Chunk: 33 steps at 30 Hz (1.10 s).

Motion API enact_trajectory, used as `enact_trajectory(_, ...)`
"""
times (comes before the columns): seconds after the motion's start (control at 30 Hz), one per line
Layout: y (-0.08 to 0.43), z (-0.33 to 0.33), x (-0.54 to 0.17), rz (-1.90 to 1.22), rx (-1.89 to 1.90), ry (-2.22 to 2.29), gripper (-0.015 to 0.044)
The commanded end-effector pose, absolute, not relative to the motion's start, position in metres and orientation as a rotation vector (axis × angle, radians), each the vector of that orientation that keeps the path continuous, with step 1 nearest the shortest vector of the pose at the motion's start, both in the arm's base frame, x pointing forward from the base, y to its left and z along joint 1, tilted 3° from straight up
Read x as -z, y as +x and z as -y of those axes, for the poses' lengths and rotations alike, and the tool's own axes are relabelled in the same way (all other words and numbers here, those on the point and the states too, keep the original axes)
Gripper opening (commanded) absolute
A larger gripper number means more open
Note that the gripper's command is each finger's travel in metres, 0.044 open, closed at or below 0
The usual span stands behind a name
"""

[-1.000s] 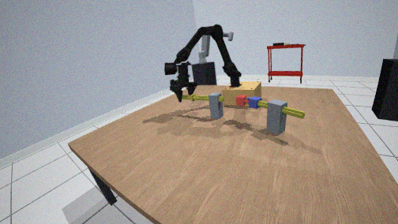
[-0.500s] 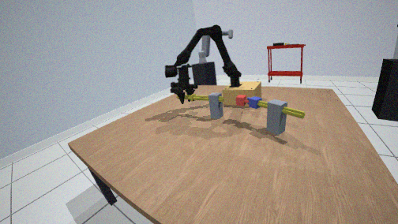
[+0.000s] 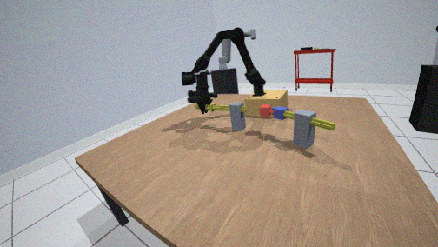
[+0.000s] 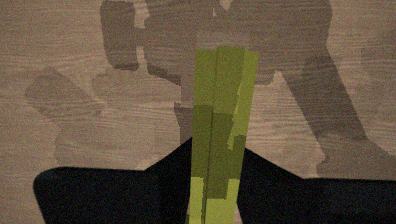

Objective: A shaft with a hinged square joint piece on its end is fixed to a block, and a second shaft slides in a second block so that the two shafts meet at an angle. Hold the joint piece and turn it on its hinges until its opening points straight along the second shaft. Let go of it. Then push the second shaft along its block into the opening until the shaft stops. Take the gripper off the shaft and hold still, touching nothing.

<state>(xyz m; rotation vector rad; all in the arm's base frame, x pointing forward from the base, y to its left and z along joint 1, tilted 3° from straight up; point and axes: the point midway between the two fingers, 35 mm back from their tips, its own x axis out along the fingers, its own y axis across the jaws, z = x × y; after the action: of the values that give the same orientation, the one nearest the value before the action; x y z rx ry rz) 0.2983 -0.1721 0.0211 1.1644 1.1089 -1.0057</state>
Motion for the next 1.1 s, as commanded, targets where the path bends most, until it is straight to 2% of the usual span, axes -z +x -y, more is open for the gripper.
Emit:
enact_trajectory(0.0,0.2986,0.1716,-0.0207,-1.108,1.005,1.17,0.0102)
enact_trajectory(0.2,0.2986,0.1716,-0.0207,-1.108,1.005,1.17,0.0067)
enact_trajectory(1.07,0.2987,0.1721,-0.0211,-1.107,1.005,1.166,0.0067)
